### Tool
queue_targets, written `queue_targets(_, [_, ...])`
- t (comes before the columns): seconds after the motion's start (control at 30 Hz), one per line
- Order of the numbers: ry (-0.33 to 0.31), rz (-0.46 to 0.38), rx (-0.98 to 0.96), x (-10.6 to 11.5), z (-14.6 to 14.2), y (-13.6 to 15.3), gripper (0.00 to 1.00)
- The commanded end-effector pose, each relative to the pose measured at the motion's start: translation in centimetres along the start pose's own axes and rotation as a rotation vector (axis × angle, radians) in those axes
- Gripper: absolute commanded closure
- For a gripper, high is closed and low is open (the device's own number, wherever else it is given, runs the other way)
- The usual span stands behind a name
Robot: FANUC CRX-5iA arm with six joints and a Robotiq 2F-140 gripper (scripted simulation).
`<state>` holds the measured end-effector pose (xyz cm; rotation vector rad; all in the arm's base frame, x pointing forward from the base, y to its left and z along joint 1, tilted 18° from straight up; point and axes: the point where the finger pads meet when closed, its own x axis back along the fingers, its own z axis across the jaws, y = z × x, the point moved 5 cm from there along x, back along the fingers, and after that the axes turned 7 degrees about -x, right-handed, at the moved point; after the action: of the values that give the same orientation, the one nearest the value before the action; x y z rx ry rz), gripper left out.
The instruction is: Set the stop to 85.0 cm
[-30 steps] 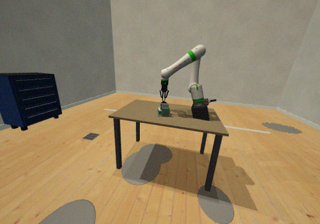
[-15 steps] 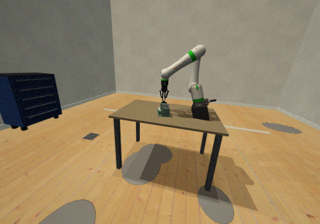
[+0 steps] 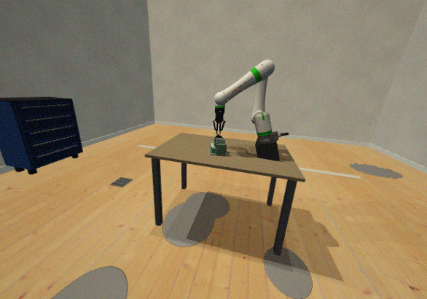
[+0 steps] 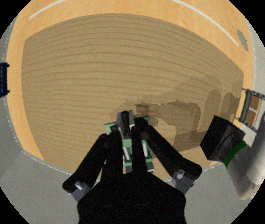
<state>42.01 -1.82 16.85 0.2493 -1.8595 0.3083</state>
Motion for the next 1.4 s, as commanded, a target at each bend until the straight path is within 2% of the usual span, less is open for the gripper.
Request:
queue_targets(0.0, [0.0,0.0,0.0,0.01,-0.02,0.0,0.96])
queue_targets(1.37, [0.0,0.0,0.0,-0.15,-0.68,0.08,0.96])
